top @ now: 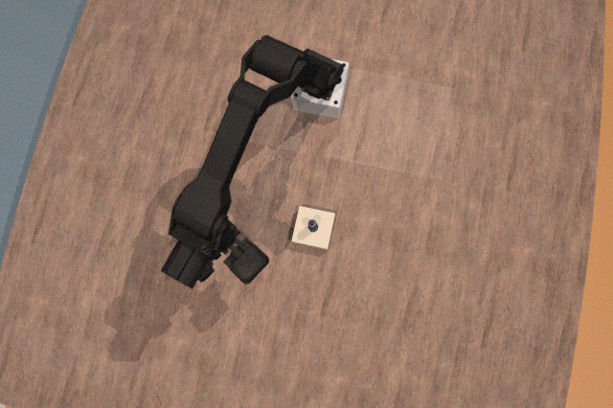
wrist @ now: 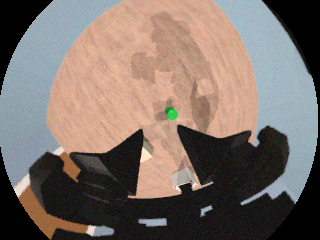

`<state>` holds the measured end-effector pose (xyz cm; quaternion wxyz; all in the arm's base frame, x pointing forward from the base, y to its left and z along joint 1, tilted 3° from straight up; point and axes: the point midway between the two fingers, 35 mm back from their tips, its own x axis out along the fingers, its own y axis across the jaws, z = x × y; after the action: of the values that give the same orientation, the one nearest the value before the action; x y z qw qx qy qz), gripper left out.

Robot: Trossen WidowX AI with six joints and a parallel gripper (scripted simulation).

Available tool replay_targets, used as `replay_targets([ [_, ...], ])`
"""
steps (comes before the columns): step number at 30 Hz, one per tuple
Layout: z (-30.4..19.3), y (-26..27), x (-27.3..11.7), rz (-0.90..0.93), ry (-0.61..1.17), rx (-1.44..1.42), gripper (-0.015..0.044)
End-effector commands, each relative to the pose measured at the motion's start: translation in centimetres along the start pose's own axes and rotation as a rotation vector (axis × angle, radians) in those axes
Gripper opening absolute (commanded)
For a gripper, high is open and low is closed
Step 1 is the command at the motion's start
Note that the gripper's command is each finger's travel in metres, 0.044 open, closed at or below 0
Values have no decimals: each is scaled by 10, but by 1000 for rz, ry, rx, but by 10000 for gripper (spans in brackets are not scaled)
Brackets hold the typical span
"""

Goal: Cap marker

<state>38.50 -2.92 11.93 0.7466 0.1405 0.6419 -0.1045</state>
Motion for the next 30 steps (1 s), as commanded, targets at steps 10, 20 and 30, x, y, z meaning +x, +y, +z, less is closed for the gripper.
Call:
replay_targets([
  [10, -2, -36, 46, -46, 61, 134, 241],
  [20, -5, -37, 63, -46, 61, 134, 241],
  [30, -5, -37, 69, -46, 61, 134, 241],
])
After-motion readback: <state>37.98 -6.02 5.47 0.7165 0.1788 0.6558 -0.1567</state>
